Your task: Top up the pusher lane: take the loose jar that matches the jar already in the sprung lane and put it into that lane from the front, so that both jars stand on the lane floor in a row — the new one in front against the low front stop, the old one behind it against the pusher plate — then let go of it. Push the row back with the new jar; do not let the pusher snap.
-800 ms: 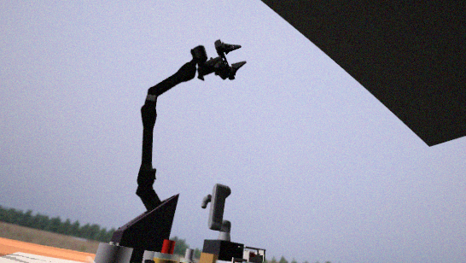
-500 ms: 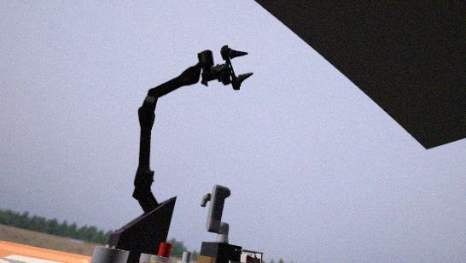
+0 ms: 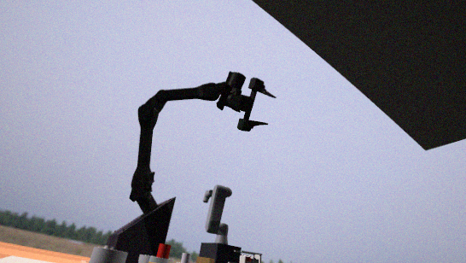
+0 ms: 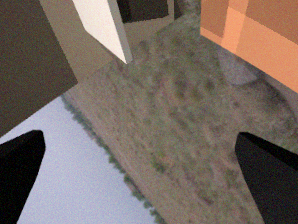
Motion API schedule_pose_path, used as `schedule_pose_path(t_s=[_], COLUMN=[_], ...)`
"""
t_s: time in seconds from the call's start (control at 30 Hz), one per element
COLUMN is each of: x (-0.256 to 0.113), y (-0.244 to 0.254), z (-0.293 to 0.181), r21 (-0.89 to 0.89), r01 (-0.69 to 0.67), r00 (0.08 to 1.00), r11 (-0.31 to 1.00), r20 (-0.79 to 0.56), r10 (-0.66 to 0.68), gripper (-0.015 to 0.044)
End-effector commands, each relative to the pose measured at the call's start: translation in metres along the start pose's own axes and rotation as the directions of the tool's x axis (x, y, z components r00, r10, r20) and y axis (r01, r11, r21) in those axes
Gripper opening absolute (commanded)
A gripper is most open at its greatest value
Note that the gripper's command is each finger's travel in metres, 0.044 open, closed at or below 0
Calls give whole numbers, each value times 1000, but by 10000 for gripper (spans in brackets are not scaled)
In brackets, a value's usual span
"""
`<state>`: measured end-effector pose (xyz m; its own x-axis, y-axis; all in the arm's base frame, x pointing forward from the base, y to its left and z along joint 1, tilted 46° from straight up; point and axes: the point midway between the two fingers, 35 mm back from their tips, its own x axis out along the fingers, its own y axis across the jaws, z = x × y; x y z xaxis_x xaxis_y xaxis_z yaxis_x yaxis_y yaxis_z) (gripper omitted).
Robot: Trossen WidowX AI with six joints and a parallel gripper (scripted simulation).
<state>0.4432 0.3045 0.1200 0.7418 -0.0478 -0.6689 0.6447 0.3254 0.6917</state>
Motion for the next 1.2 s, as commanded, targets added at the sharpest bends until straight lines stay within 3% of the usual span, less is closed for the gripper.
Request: schedule_pose_path(t_s=[0.0,0.2,0.4,0.57,0.73,1.17], x=[35,62,65,49,16,11], y=[-56,-137,-221,-292,-358,-381], z=[37,90,141,183,219,222], r21=[-222,-476,-668,-768,-820,-827], r01=[166,409,583,624,549,522], r00=[984,912,790,645,472,439], r11=[961,779,463,141,-160,-208], r20=[104,231,332,406,463,470], r10=[-146,-338,-515,-647,-751,-766], gripper=[440,440,440,440,440,440])
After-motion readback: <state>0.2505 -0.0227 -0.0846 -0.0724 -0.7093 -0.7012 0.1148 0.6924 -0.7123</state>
